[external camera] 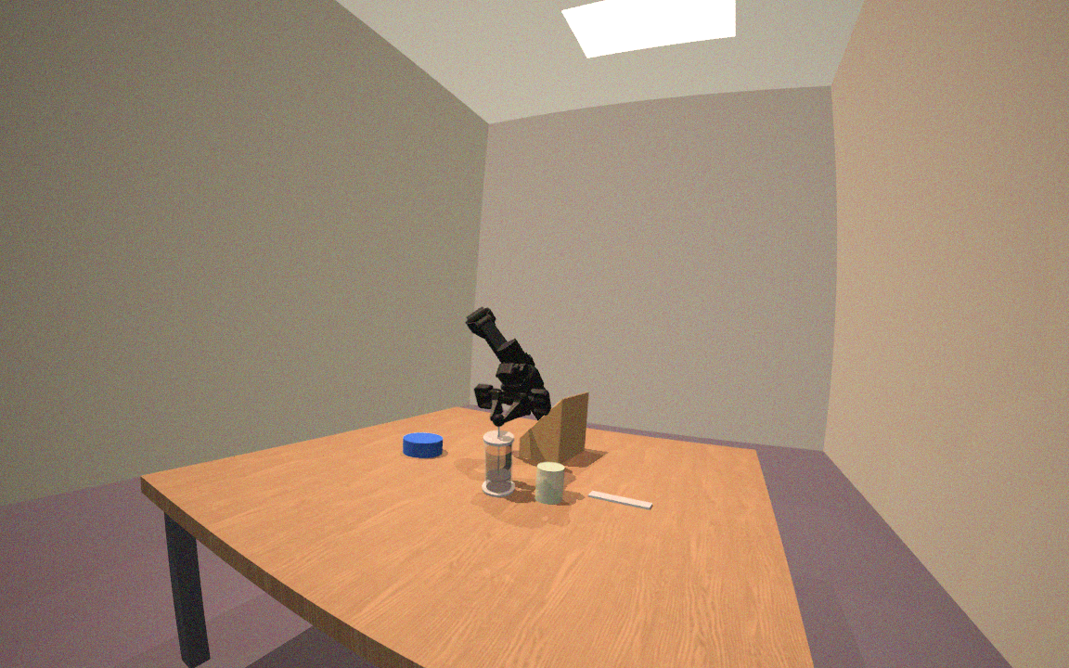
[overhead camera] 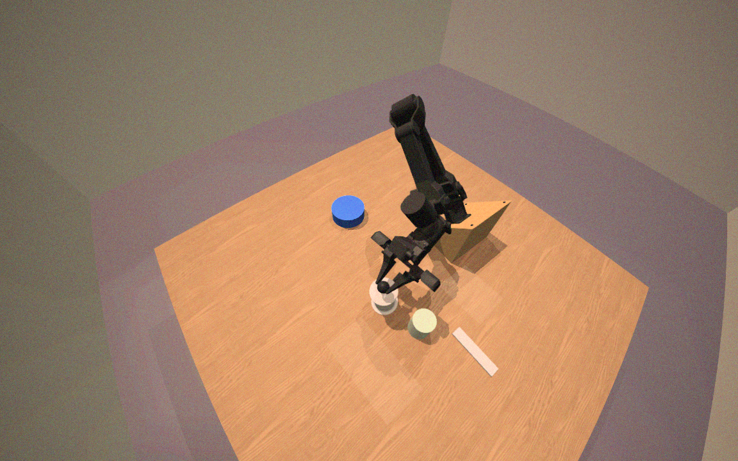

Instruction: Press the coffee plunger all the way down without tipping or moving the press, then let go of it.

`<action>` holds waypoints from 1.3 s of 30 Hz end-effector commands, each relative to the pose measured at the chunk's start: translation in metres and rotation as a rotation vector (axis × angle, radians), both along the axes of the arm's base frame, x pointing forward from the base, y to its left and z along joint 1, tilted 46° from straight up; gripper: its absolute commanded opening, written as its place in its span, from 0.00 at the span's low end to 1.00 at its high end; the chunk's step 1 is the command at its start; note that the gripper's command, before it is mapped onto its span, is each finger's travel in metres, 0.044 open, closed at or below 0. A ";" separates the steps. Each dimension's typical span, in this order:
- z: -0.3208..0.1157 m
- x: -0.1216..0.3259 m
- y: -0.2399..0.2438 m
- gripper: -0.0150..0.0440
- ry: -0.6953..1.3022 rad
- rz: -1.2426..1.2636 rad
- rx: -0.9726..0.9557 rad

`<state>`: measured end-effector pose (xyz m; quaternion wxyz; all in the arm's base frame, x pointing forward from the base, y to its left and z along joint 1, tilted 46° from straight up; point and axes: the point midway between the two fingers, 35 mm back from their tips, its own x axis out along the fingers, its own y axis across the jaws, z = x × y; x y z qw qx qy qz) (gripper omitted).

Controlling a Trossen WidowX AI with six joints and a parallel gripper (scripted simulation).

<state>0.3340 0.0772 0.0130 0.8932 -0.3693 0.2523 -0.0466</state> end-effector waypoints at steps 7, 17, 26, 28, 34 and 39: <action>-0.010 -0.002 -0.010 0.46 0.036 -0.029 -0.034; -0.011 -0.001 -0.009 0.46 0.035 -0.029 -0.033; -0.011 0.000 -0.008 0.46 0.036 -0.029 -0.033; -0.011 0.001 -0.008 0.46 0.036 -0.029 -0.033; -0.011 0.001 -0.007 0.46 0.035 -0.029 -0.033; -0.011 0.001 -0.007 0.46 0.035 -0.029 -0.033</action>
